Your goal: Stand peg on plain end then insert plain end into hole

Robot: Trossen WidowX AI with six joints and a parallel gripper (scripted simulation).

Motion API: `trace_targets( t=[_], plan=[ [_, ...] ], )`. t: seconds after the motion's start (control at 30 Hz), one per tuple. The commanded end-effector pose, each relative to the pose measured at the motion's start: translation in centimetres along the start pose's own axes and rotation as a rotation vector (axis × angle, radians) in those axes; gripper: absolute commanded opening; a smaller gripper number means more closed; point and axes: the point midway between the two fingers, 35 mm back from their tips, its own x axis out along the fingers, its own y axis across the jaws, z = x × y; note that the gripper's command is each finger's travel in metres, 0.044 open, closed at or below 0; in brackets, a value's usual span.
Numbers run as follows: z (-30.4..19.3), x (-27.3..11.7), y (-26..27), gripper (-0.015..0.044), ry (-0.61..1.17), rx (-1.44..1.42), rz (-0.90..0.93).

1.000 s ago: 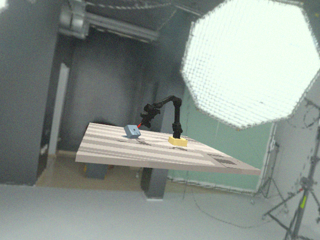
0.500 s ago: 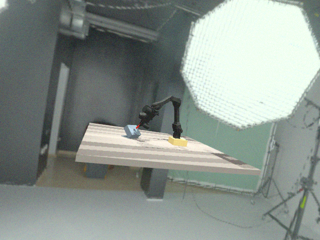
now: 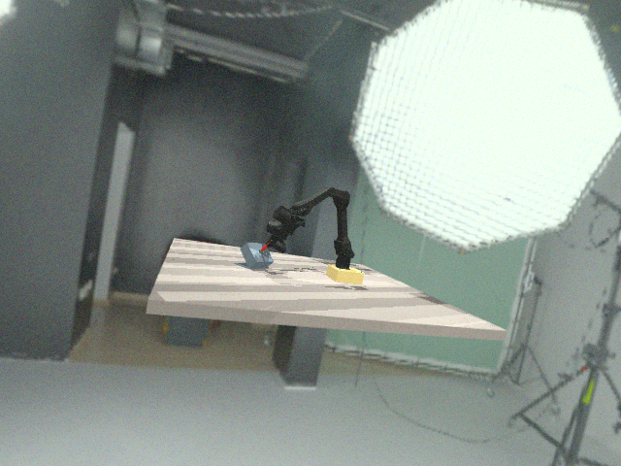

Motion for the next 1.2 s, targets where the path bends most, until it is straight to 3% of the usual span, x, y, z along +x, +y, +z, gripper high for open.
trace_targets(
  t=[0.0,1.17],
  plan=[
    [-0.17,0.33,0.11,0.0000,0.003,-0.005,0.003],
    [-0.25,0.57,0.17,0.0000,0.000,0.000,0.000]
  ],
)
